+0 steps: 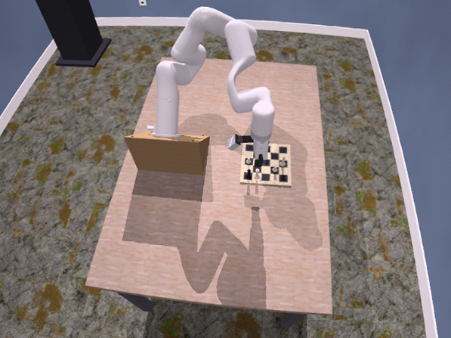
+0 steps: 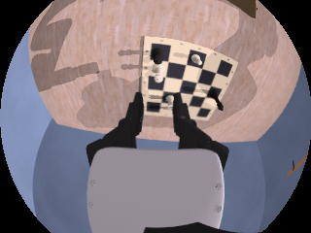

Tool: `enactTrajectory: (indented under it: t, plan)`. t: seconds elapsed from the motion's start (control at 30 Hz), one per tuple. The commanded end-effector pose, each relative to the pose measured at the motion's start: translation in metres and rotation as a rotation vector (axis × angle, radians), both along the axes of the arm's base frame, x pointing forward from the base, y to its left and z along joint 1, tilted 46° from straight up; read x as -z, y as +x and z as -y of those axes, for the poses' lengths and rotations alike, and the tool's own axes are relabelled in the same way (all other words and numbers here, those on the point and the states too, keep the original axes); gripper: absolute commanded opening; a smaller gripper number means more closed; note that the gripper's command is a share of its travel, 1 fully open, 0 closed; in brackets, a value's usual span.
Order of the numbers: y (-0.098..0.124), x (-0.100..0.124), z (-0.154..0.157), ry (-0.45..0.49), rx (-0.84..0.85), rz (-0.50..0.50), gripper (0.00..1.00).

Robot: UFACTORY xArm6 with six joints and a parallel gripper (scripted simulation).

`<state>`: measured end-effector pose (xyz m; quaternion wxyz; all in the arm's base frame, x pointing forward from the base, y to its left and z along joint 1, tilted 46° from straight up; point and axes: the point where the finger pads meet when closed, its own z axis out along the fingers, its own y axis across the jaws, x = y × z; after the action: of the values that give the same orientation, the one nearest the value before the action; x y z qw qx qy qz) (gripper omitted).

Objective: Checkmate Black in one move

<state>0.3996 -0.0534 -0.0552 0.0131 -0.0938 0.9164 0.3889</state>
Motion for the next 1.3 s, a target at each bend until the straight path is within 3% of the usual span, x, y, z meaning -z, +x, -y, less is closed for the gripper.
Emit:
enactTrajectory:
  t: [0.0, 1.27]
  plan:
    - [0.001, -0.001, 0.001, -0.002, 0.001, 0.003, 0.42]
    - [0.001, 0.01, -0.01, 0.001, 0.002, 0.006, 0.42]
